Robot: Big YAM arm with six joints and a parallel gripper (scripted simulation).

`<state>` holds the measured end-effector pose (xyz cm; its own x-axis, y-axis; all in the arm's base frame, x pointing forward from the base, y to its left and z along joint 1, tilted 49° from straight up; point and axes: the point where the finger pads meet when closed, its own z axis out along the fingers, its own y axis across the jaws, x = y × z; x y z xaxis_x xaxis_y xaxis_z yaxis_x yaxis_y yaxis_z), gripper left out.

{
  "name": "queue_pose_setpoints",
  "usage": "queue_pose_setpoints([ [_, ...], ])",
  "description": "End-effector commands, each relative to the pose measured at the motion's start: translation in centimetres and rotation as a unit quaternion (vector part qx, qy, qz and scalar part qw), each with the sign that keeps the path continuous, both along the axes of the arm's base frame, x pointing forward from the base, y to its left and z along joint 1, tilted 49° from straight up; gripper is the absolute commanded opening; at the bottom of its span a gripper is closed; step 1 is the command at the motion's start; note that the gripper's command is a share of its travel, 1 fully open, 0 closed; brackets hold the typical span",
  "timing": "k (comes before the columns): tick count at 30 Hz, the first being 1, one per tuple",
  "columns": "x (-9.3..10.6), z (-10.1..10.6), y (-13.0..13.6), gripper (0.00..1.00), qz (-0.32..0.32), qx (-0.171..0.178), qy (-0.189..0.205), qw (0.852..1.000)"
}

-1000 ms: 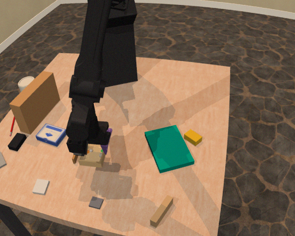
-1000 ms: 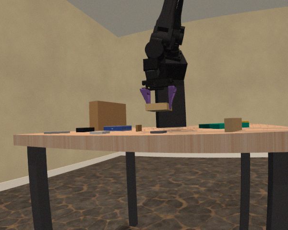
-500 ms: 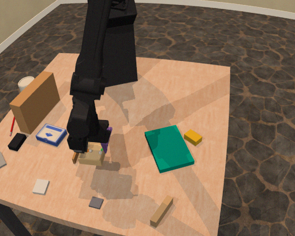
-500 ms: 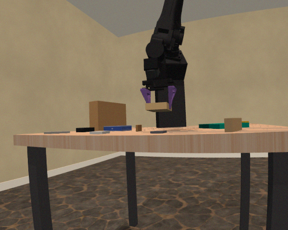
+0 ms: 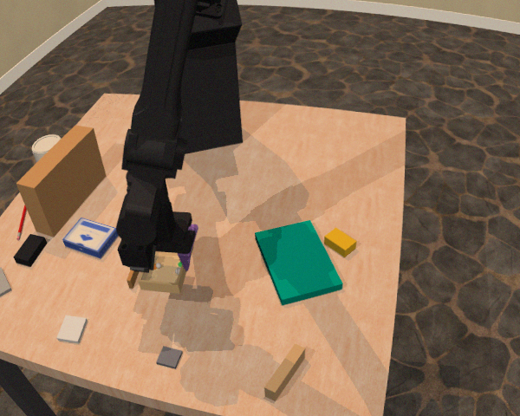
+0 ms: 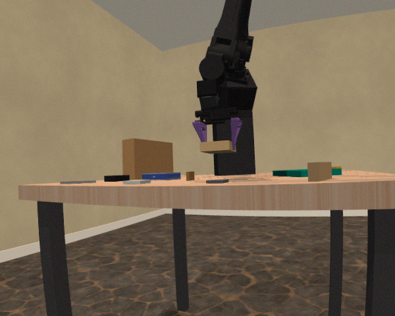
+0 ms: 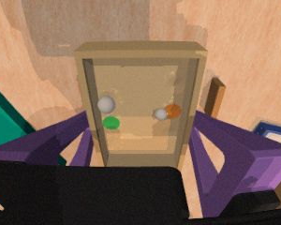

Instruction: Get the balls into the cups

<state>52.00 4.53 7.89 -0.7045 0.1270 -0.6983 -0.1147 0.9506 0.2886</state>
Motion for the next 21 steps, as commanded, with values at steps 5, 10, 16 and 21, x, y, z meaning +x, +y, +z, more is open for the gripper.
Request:
queue_pose_setpoints([
  [5, 0.5, 1.0, -0.3, 0.7, -0.01, 0.004, -0.021, 1.0],
  [10, 0.3, 1.7, 0.4, 0.7, -0.002, -0.01, -0.008, 1.0],
  [16, 0.1, 0.9, 0.3, 0.7, -0.009, -0.002, -0.014, 1.0],
  [21, 0.6, 0.2, -1.0, 0.7, 0.021, 0.02, -0.007, 1.0],
])
